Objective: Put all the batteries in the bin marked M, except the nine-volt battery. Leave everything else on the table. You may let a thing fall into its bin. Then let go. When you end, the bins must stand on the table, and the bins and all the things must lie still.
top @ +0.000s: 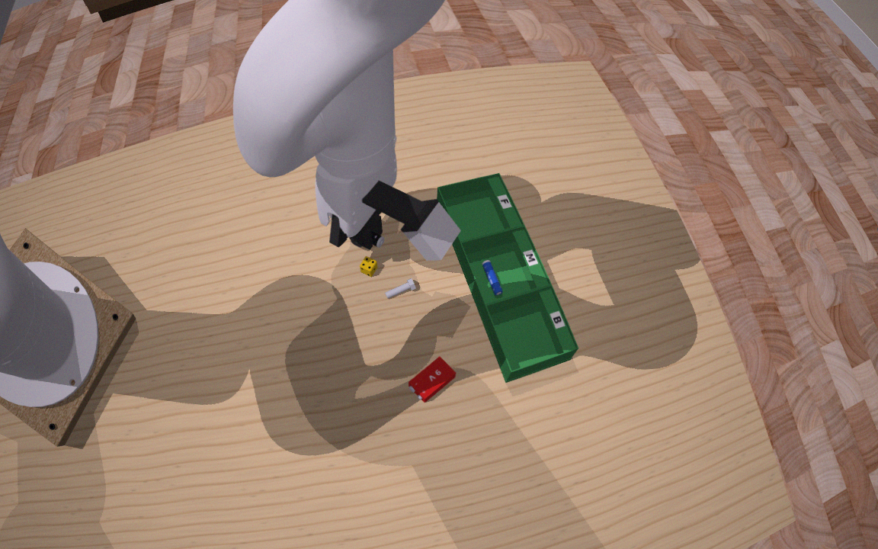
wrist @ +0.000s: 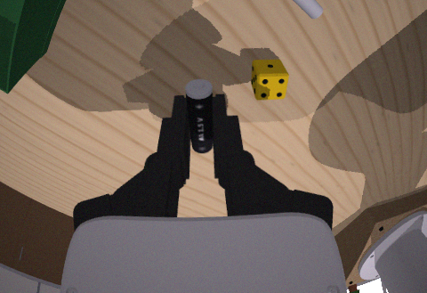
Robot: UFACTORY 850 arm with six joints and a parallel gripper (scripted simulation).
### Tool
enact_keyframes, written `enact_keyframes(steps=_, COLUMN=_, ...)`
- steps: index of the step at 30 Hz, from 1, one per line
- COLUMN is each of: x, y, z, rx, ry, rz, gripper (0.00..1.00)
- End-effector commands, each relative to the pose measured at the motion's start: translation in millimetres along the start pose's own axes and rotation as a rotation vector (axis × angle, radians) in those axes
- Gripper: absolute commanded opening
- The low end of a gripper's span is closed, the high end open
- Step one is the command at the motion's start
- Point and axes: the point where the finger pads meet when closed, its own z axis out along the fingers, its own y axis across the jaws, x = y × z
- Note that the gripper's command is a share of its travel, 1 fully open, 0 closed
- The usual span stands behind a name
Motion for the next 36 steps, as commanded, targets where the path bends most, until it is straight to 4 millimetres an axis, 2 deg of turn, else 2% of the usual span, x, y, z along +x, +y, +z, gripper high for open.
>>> enact_keyframes(steps=1, x=0, y=-1, z=0, rx=0.001, ry=0.001, rz=0.0, gripper=0.0)
enact_keyframes(steps=8, x=0, y=-1, z=0, rx=0.001, ry=0.001, rz=0.0, gripper=0.0)
enact_keyframes(steps=23, x=0, y=-1, z=-50, rx=0.001, ry=0.0, rz=0.0, gripper=0.0)
enact_keyframes(steps=25, x=0, y=-1, z=-50, rx=0.001, ry=0.0, rz=0.0, gripper=0.0)
enact_keyframes(steps=28, x=0, y=-1, z=-60, rx=0.001, ry=0.0, rz=0.0, gripper=0.0)
enact_keyframes(steps=36, x=0, y=-1, z=-60, rx=0.001, ry=0.0, rz=0.0, gripper=0.0)
